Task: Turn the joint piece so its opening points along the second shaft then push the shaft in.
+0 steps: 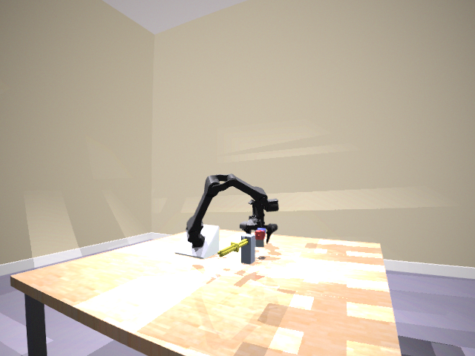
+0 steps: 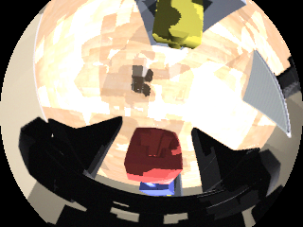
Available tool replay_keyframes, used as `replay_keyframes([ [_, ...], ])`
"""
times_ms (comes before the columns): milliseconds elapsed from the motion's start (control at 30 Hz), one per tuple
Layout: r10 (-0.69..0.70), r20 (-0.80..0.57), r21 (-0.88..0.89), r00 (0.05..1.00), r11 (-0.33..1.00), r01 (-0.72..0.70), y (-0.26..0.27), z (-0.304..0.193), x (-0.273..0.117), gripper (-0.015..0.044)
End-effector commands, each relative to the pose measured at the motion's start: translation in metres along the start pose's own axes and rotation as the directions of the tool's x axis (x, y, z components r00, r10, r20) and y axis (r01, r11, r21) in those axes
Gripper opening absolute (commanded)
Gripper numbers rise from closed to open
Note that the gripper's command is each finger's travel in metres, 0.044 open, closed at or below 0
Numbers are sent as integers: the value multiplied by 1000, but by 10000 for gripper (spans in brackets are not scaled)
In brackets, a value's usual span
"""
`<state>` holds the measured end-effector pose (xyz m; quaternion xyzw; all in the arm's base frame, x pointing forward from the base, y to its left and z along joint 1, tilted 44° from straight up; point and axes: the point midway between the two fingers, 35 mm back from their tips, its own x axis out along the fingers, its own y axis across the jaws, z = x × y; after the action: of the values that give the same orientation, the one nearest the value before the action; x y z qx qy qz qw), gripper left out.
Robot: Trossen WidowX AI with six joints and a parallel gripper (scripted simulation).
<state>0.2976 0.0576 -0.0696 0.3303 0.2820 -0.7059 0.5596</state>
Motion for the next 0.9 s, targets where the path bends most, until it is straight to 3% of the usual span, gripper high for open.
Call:
replay_keyframes([
  [0,3,72,0,997,1000,-3,0,-4,-7,440],
  [267,17,278,-1,961,1000,-18,0,-8,-27,440],
  [467,20,273,-22,962,1000,-15,1,-8,-30,440],
  [867,72,187,-399,980,917,9,2,-13,-81,440],
])
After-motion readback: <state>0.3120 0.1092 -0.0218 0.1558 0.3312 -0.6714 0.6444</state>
